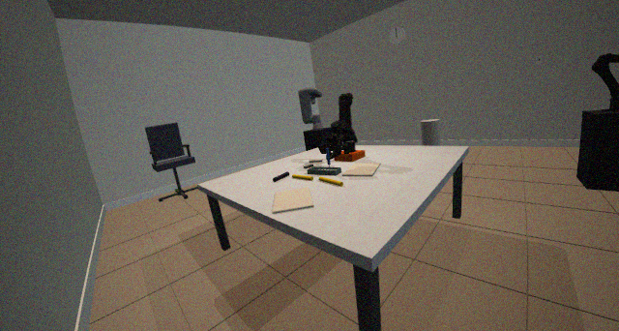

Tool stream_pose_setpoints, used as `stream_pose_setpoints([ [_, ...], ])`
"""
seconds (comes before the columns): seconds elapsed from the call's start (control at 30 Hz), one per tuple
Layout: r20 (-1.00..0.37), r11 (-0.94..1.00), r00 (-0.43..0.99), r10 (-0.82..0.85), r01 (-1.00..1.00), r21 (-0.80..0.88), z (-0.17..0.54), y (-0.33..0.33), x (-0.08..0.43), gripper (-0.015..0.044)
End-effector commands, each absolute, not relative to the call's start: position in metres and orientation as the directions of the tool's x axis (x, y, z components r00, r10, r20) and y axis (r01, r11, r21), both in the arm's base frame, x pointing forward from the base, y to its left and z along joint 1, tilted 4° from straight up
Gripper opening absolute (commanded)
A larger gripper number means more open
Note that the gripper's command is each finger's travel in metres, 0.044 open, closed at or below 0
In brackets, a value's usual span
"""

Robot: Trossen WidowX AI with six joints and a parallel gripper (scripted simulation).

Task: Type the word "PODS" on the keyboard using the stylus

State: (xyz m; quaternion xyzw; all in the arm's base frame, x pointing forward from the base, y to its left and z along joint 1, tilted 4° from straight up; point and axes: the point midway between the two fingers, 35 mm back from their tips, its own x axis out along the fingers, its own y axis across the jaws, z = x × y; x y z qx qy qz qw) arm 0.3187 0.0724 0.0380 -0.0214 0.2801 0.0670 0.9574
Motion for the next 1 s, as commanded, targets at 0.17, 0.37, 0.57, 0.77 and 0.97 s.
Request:
stream_pose_setpoints([
  [0.17, -0.544, 0.991, 0.832, 0.112, -0.135, -0.001, 0.0333, 0.0714, 0.3167, 0.0081],
  [0.37, -0.544, 0.991, 0.832, 0.112, -0.135, -0.001, 0.0315, 0.0713, 0.3166, 0.0081],
  [0.57, -0.544, 0.991, 0.832, 0.112, -0.135, -0.001, 0.0310, 0.0713, 0.3165, 0.0081],
  [0.77, -0.544, 0.991, 0.832, 0.112, -0.135, -0.001, 0.0297, 0.0713, 0.3164, 0.0081],
  [0.97, -0.544, 0.991, 0.832, 0.112, -0.135, -0.001, 0.0274, 0.0713, 0.3163, 0.0081],
])
